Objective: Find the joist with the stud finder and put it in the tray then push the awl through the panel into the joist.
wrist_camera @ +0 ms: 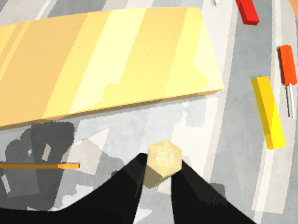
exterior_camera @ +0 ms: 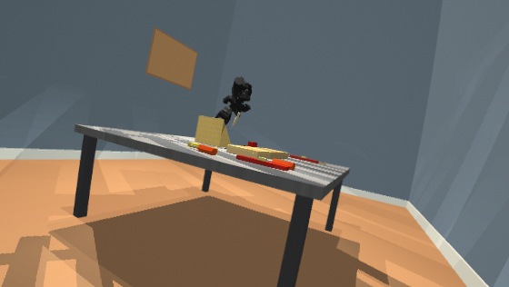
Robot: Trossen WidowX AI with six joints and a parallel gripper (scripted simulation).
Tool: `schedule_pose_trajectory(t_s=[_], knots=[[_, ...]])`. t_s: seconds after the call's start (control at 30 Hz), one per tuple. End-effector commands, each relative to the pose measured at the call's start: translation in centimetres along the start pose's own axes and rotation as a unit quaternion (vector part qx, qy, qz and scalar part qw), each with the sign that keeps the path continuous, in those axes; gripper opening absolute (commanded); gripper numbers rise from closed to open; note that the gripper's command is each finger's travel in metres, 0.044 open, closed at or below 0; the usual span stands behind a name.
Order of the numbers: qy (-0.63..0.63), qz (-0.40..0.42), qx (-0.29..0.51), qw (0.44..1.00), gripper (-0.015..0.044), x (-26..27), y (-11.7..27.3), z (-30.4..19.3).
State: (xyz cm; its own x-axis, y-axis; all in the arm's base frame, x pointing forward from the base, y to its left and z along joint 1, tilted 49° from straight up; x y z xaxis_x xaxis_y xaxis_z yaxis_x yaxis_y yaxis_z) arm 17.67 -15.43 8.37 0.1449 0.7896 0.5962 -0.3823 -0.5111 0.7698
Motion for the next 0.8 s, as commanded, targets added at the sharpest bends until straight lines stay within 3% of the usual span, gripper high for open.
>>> schedule_pose_trajectory(t_s=[0.0,0.77], knots=[[-0.013,-0.013,-0.034,0.999,0.0,0.3,0.9,-0.7],[-0.089,-0.089,-0.205,0.971,0.0,1.6,3.7,-5.7]])
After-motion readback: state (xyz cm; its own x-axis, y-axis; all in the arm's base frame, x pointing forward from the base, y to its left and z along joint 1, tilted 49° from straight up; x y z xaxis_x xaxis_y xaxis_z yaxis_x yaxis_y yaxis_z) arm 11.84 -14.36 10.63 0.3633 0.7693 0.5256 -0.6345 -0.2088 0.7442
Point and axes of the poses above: the point midway between the two fingers, 35 mm back from their tips, its own y axis back along the fingers, its own x axis across the jaws, z = x × y, the point moved 8 cm from there along y, back along the fingers, and after that the axes turned 6 degrees about y, right-handed, at the moved point
